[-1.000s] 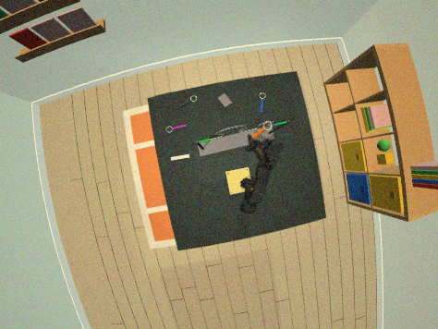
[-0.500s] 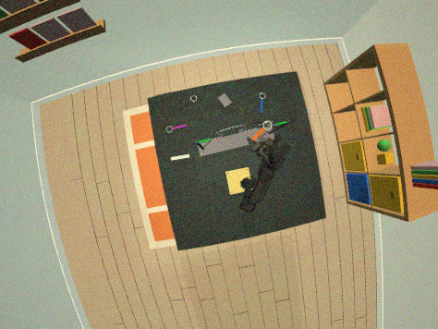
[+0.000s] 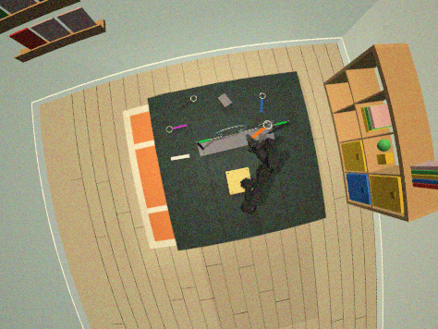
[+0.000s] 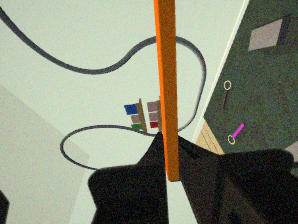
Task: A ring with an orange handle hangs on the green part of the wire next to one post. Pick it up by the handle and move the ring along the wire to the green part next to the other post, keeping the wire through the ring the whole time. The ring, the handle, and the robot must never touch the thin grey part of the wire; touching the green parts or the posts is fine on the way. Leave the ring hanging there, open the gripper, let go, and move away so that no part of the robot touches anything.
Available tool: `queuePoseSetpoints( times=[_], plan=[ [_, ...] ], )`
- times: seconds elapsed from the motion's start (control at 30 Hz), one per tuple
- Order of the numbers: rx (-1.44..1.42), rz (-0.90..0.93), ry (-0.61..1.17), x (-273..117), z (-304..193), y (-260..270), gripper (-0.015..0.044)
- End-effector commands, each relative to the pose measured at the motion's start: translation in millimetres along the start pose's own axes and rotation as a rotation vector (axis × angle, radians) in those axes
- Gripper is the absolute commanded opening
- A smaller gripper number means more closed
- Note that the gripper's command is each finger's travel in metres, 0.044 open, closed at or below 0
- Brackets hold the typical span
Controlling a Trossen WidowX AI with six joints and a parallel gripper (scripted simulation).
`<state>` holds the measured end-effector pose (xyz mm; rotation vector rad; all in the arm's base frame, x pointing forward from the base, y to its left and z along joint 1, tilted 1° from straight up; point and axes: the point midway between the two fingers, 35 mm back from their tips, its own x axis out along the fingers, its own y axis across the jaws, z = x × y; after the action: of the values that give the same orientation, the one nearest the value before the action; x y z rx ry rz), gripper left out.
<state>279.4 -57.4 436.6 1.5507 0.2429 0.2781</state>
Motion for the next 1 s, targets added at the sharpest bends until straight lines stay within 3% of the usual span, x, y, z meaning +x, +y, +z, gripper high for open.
queuePoseSetpoints(
  times=[0.0, 0.53, 0.97],
  plan=[
    [0.065, 0.038, -0.011, 0.7, 0.2, 13.7, -0.0150],
    [0.313, 0.156, -0.014, -3.3, 9.1, 59.0, -0.0150],
    [0.327, 0.162, -0.014, -6.4, 15.8, 72.2, -0.0150]
  ],
)
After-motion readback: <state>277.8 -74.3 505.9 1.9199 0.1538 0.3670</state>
